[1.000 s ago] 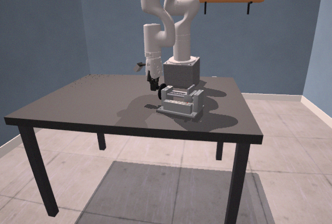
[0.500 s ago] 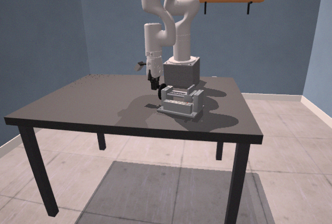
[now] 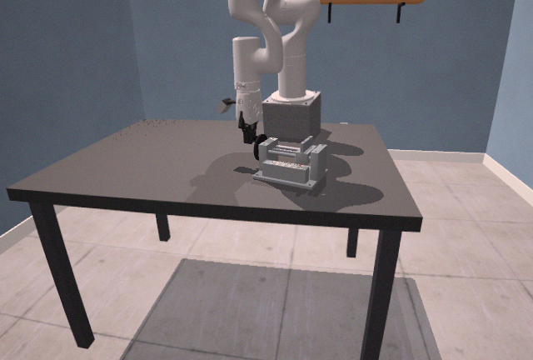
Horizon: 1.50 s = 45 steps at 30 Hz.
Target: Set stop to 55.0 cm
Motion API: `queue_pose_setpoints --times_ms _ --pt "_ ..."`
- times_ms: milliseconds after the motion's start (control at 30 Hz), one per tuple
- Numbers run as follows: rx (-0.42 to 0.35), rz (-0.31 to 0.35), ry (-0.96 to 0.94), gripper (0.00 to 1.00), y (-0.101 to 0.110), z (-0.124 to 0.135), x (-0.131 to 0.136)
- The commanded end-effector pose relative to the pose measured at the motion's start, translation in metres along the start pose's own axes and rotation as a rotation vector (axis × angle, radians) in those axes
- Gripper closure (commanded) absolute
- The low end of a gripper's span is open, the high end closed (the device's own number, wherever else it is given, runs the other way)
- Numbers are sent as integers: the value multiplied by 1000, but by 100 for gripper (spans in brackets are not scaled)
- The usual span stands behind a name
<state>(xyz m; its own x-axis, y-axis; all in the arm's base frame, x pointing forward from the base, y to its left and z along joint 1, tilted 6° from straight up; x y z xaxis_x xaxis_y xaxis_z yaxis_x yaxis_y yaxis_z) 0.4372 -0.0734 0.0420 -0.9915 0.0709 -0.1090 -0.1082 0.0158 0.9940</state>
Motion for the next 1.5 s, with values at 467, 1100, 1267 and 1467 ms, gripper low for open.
queue_pose_setpoints --times_ms 467,1100,1267,1467 --pt "0 -1 0 94 0 1 6" --pt "0 -1 0 94 0 2 9" --pt "0 -1 0 94 -1 2 10" --pt "0 -1 0 94 -1 2 11"
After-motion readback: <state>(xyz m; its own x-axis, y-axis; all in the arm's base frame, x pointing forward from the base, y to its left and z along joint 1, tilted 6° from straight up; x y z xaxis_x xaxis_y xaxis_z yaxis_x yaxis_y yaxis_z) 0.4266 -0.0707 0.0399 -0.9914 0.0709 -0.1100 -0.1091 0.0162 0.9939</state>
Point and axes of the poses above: the point where the finger pads meet when closed, its own y axis back along the fingers, its own x axis across the jaws, z = x × y, the point moved 5 cm from there along y, back along the fingers, and after that the axes turned 10 degrees about y, right-handed, at the moved point
